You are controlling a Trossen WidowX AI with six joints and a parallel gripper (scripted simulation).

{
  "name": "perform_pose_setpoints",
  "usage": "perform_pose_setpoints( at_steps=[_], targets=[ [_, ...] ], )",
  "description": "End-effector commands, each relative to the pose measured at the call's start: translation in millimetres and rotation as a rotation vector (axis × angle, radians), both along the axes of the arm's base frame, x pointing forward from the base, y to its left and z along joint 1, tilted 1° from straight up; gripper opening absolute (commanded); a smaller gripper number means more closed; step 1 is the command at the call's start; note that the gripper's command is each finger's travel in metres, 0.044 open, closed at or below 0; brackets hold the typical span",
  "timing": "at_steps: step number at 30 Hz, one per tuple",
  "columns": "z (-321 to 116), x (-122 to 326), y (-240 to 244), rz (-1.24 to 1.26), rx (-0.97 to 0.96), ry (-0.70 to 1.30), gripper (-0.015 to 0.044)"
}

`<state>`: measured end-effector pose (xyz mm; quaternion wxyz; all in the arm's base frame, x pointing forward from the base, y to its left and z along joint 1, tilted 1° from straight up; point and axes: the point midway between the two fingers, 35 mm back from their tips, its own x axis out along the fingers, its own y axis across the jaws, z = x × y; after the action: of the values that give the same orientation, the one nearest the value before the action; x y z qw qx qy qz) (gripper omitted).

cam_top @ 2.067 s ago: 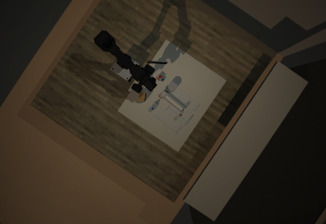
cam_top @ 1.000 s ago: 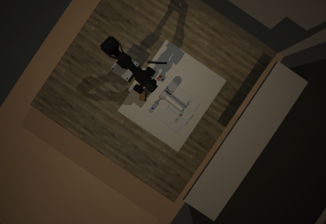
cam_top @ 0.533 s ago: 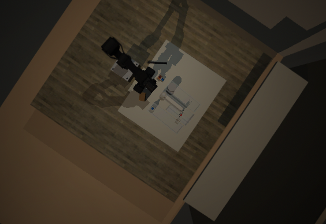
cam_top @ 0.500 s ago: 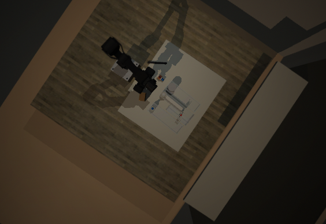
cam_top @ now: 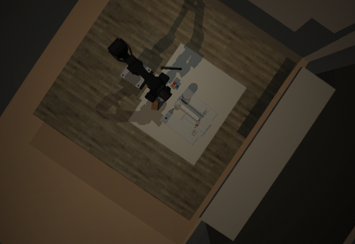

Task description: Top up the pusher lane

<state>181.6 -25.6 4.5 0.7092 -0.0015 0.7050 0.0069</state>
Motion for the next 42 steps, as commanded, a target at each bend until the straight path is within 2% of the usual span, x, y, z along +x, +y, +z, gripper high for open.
perform_pose_setpoints(
  at_steps=[1, 12, 42],
  targets=[
    [22, 6, -1, 0.0, 0.002, -0.012, 0.0],
    [78, 1, -1, 0.0, 0.002, -0.012, 0.0],
    [35, 104, 1, -0.074, 0.004, -0.019, 0.0]
  ],
)
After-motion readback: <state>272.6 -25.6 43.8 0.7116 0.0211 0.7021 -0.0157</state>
